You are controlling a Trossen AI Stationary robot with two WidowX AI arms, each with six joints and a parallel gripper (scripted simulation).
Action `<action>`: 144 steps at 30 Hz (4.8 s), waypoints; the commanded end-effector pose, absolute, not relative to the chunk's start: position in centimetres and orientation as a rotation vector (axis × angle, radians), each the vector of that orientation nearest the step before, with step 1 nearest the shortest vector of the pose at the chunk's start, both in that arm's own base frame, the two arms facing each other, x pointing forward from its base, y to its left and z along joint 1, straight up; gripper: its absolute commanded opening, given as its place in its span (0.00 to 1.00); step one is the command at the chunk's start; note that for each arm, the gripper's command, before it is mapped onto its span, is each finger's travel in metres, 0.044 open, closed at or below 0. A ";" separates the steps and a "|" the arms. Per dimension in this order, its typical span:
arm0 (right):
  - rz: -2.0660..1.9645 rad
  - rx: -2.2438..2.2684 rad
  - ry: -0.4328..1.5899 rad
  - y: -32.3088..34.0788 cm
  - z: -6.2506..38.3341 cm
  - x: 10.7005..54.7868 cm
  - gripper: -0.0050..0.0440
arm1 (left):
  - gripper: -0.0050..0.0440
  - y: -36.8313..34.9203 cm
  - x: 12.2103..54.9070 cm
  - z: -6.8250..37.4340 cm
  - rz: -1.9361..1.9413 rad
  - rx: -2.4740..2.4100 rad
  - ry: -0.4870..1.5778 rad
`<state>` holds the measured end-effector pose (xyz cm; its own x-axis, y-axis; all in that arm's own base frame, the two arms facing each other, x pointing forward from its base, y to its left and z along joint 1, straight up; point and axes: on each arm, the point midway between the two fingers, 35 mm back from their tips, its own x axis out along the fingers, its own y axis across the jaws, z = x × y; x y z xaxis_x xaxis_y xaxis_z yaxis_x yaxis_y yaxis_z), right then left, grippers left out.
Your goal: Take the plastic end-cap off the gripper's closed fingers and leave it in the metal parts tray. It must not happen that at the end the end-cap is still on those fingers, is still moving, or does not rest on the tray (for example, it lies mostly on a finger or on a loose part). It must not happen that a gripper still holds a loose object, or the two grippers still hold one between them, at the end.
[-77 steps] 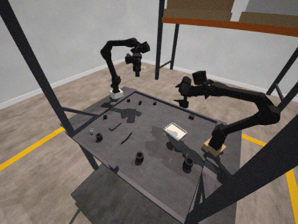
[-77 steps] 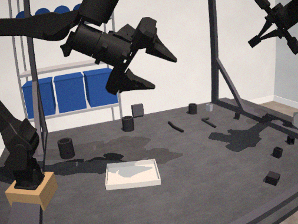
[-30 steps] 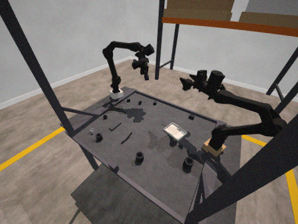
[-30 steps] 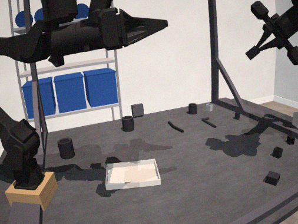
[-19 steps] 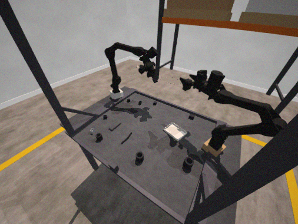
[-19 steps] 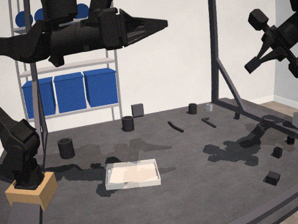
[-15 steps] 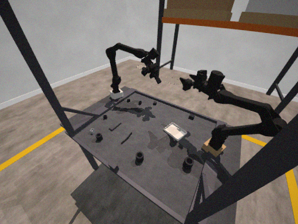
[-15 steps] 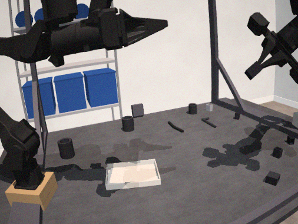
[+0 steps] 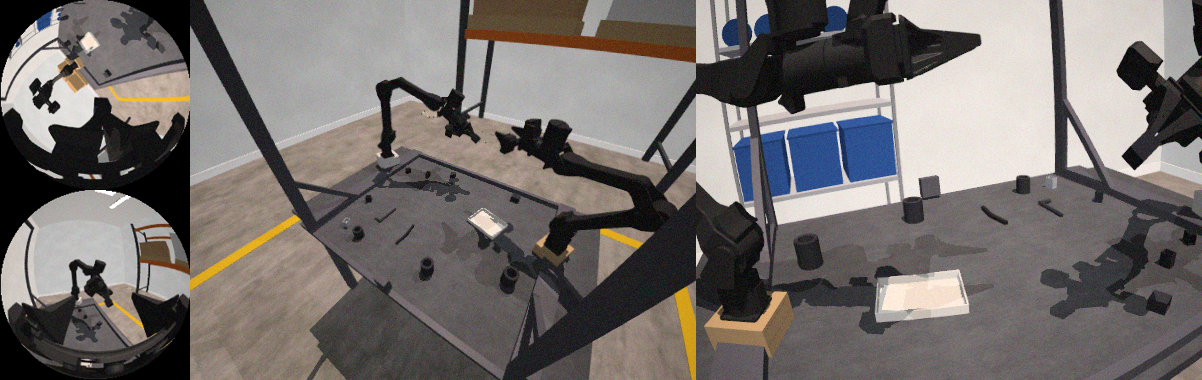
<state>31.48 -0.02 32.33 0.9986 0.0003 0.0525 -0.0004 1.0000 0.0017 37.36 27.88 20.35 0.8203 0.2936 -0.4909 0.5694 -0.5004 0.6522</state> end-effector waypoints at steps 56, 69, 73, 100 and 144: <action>0.004 0.003 -0.069 0.0 33.0 31.4 0.54 | 0.10 37.7 35.6 20.6 0.269 2.260 1.013; -0.046 0.312 0.021 -1.5 33.3 34.4 0.54 | 0.10 37.7 35.6 20.6 0.271 2.261 1.012; -0.063 0.388 0.044 -2.0 33.2 35.1 0.54 | 0.10 37.7 35.6 20.6 0.271 2.261 1.012; -0.404 1.332 0.192 -8.6 30.0 43.8 0.54 | 0.10 37.7 35.6 20.6 0.271 2.261 1.012; -0.720 1.927 0.117 -13.8 26.2 48.1 0.54 | 0.10 37.7 35.6 20.6 0.271 2.261 1.012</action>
<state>48.17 -13.93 24.49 0.7931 -0.2280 -0.5648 0.4135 -0.4794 0.7741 35.58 37.72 19.15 0.6809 0.7255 -0.1002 0.6114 -0.4877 0.6232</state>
